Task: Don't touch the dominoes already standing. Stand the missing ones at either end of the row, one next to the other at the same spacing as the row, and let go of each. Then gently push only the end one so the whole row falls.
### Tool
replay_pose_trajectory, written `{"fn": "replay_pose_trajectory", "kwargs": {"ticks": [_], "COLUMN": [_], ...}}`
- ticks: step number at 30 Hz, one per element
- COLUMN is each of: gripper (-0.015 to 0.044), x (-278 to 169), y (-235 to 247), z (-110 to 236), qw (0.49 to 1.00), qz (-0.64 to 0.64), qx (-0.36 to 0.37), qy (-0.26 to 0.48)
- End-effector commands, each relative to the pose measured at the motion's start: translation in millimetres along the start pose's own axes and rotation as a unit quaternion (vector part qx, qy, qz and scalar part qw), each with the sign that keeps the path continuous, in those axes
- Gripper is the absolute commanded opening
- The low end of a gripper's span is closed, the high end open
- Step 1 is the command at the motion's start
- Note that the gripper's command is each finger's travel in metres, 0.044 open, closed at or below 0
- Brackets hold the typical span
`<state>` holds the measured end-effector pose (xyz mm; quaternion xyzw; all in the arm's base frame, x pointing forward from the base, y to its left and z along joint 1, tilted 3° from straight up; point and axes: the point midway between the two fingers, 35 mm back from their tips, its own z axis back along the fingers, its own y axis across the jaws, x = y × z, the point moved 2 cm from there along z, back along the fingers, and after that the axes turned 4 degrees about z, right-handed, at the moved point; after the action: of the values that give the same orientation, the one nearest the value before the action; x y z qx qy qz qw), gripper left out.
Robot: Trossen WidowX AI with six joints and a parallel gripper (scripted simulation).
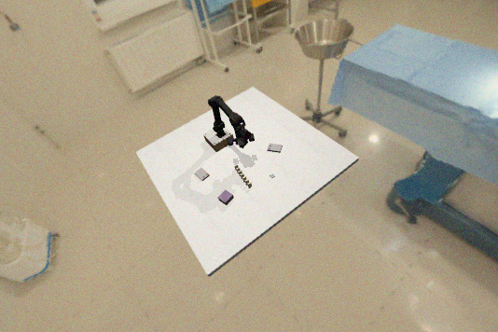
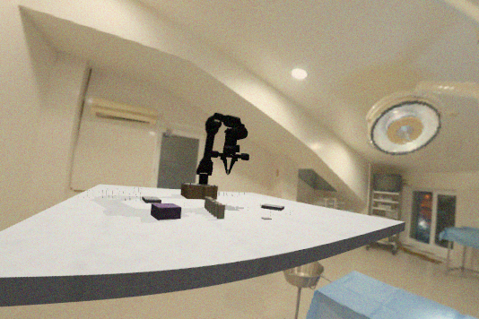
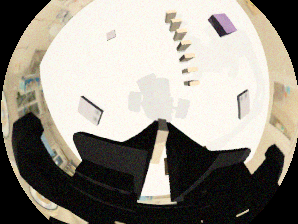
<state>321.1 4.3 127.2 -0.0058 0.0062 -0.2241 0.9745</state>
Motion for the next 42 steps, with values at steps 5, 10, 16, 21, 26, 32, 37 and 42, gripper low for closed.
{"fn": "replay_pose_trajectory", "kwargs": {"ticks": [5,10,16,21,26,32,37,42], "gripper": [0.0029,0.0029,0.0029,0.0029,0.0029,0.0029,0.0029,0.0029], "x": [-5,-4,11,21,28,36,41,43], "y": [26,27,39,50,61,72,80,87], "z": [-1,-4,-24,-39,-52,-65,-73,-80], "qw": [0.997,0.997,0.997,0.993,0.986,0.972,0.958,0.942], "qz": [-0.081,-0.076,-0.04,-0.011,0.016,0.041,0.058,0.071], "qx": [0.003,0.002,-0.006,-0.012,-0.019,-0.027,-0.035,-0.042], "qy": [0.005,-0.002,-0.064,-0.116,-0.167,-0.228,-0.278,-0.326]}}
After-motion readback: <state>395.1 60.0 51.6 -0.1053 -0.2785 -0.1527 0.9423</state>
